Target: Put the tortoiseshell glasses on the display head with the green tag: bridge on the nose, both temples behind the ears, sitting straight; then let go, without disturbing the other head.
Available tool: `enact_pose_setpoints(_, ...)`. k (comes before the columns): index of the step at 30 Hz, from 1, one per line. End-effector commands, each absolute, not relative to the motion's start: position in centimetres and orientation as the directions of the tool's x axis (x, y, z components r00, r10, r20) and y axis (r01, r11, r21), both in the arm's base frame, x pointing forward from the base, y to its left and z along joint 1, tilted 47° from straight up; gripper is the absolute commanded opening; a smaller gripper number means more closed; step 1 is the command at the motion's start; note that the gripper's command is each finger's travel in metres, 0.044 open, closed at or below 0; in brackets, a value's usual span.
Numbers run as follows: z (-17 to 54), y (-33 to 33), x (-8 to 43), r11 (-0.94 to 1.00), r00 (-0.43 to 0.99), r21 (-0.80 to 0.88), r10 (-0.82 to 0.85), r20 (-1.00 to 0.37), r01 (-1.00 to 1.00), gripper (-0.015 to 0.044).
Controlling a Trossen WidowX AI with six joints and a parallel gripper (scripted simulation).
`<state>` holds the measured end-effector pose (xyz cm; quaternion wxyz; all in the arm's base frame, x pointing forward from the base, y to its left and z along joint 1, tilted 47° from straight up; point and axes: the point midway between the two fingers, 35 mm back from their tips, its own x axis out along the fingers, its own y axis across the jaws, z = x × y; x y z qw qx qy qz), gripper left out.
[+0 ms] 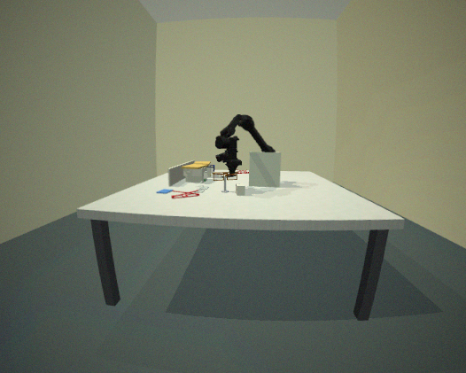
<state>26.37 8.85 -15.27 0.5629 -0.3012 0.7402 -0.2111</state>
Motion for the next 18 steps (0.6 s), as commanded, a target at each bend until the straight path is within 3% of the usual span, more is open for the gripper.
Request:
enact_pose_setpoints(1, -16.38, 7.77, 25.88, 0.724, -0.184, -0.654, -0.689, -0.701, -0.218, 0.0)
enact_pose_setpoints(18, -15.72, 7.17, 25.5, 0.724, -0.185, -0.655, -0.689, -0.7, -0.219, 0.0)
